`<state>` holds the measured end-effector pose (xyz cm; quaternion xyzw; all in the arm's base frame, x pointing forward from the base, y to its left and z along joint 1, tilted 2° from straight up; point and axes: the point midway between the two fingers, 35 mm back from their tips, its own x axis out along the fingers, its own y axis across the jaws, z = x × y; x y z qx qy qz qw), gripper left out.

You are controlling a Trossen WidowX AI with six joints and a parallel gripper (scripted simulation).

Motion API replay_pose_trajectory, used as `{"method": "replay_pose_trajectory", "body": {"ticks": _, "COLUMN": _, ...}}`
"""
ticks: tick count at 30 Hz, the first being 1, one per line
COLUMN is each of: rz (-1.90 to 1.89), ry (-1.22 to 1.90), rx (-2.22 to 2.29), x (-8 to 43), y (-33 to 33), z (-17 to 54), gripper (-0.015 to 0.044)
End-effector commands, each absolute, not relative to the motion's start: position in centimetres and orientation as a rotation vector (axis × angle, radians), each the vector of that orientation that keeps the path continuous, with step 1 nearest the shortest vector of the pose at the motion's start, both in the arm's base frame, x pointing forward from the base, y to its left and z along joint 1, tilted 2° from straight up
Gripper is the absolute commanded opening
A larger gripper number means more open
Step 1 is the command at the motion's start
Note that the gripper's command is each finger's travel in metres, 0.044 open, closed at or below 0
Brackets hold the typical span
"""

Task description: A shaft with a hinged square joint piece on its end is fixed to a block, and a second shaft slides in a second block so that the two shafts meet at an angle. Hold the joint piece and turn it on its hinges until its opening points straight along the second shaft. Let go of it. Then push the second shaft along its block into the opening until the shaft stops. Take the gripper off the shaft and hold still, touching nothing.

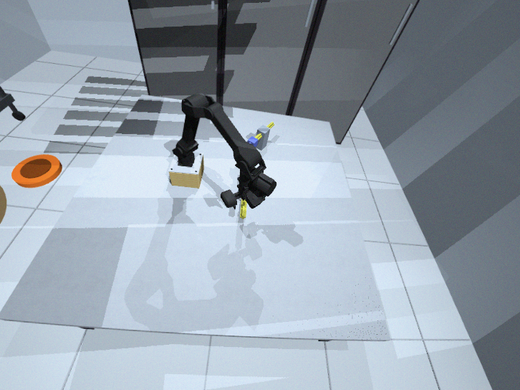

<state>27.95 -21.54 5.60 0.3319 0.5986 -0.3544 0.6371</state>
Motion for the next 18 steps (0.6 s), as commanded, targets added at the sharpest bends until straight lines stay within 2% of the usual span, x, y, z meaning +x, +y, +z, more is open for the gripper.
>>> {"method": "replay_pose_trajectory", "body": {"ticks": 1, "rz": -0.885, "ry": 1.323, "rx": 0.853, "x": 28.0, "y": -21.5, "z": 5.1, "gripper": 0.0440}}
{"method": "replay_pose_trajectory", "body": {"ticks": 18, "rz": -1.197, "ry": 1.119, "rx": 1.215, "x": 27.7, "y": -21.6, "z": 3.1, "gripper": 0.0440}}
